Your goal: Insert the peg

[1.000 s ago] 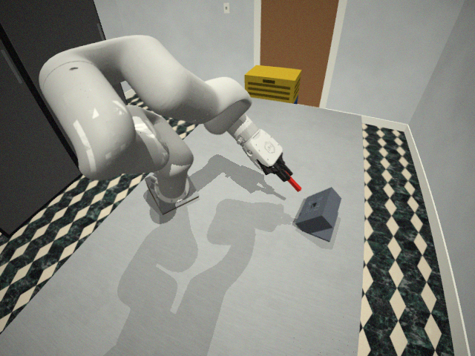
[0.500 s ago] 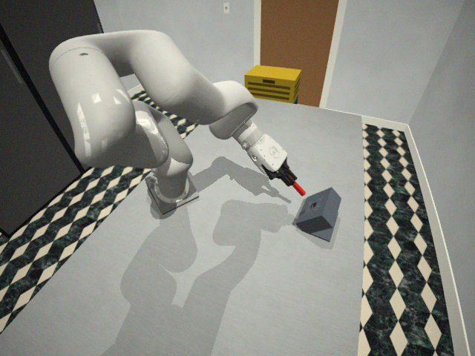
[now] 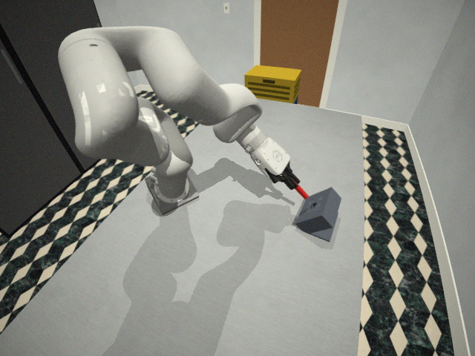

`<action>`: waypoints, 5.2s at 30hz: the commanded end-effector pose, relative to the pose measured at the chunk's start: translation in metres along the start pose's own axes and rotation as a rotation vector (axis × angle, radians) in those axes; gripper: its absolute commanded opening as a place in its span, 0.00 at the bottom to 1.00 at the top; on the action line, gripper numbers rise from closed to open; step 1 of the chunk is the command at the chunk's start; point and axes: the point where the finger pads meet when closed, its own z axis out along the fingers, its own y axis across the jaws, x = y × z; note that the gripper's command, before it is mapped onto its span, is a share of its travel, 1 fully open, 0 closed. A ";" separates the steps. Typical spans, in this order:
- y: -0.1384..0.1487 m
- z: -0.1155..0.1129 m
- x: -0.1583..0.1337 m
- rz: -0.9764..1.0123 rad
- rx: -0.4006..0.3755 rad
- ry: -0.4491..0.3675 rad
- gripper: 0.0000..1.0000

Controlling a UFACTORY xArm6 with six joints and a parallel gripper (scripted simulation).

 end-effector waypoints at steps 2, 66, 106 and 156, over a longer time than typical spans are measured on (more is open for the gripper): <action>0.001 0.002 -0.001 0.002 -0.001 -0.001 0.00; 0.001 0.043 -0.001 0.002 -0.001 -0.002 0.00; 0.000 0.061 -0.001 0.002 -0.001 -0.002 0.00; 0.004 -0.006 -0.007 0.010 0.001 -0.015 1.00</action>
